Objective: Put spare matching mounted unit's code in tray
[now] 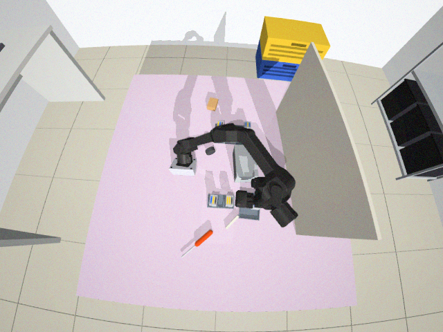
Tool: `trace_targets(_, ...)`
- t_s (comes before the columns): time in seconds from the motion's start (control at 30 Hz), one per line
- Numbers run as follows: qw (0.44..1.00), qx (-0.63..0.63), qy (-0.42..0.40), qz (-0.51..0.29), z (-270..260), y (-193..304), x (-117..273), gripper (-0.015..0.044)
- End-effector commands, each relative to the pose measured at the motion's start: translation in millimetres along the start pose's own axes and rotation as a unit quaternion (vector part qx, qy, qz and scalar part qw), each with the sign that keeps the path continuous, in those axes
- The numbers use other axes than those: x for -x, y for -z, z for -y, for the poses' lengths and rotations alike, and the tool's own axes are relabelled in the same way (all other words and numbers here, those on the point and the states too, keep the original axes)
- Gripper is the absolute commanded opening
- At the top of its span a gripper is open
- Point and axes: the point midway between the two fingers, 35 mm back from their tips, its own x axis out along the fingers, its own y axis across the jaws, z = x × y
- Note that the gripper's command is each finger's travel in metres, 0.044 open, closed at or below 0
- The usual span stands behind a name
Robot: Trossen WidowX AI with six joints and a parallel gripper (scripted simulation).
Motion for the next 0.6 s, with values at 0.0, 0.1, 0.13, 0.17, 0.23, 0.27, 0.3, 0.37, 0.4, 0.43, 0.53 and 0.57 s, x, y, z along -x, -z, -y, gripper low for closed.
trace_targets(0.0,1.000,-0.002,0.001,0.002,1,-1,-4,0.0000)
trace_targets(0.1,1.000,-0.002,0.001,0.002,1,-1,-6,0.0000)
trace_targets(0.13,1.000,-0.002,0.001,0.002,1,-1,-7,0.0000)
trace_targets(0.17,1.000,-0.002,0.001,0.002,1,-1,-8,0.0000)
trace_targets(0.23,1.000,-0.002,0.001,0.002,1,0,-9,0.0000)
trace_targets(0.27,1.000,-0.002,0.001,0.002,1,0,-10,0.0000)
trace_targets(0.3,1.000,-0.002,0.001,0.002,1,0,-10,0.0000)
trace_targets(0.37,1.000,-0.002,0.001,0.002,1,0,-12,0.0000)
trace_targets(0.4,1.000,-0.002,0.001,0.002,1,0,-12,0.0000)
trace_targets(0.43,1.000,-0.002,0.001,0.002,1,0,-13,0.0000)
trace_targets(0.53,1.000,-0.002,0.001,0.002,2,0,-15,0.0000)
trace_targets(0.57,1.000,-0.002,0.001,0.002,2,0,-16,0.0000)
